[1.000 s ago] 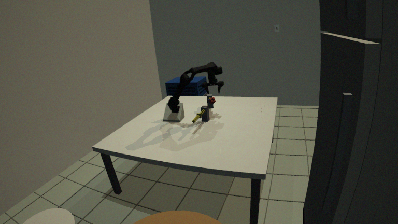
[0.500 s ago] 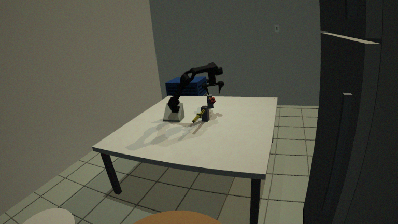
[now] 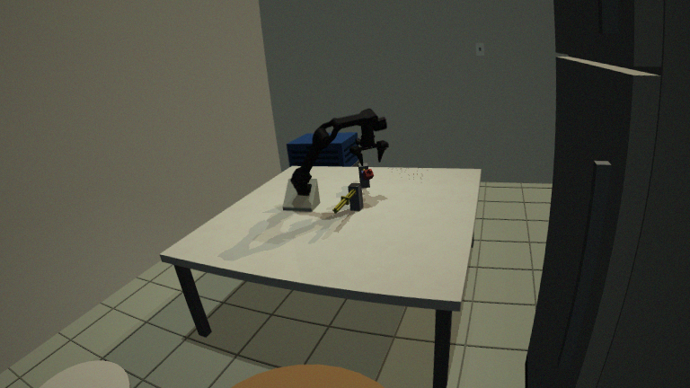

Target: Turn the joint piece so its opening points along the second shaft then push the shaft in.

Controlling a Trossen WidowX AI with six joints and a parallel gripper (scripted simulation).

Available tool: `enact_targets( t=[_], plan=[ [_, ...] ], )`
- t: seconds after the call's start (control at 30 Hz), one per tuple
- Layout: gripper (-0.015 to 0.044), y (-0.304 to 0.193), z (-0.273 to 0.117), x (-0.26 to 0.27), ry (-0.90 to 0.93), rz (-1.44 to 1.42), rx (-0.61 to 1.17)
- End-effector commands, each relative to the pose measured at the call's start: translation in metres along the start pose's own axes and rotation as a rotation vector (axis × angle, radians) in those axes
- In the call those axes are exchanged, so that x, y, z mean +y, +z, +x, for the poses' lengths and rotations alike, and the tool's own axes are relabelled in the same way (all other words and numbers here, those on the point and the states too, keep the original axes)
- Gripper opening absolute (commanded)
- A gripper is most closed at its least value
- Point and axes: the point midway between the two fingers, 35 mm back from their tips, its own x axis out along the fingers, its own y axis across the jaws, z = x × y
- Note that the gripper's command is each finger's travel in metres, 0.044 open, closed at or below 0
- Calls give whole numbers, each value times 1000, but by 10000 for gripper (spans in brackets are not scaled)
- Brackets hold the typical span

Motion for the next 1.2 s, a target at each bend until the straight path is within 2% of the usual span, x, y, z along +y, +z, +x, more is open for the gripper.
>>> enact_targets(
  t=[0.0,0.57,0.73,0.97,1.17],
  plan=[
    [440,0,10,0,9,-6,-8],
    [440,0,76,0,13,0,-8],
    [440,5,78,0,12,0,-9],
    [440,49,78,1,11,0,-11],
    [440,50,79,1,11,0,-11]
  ],
)
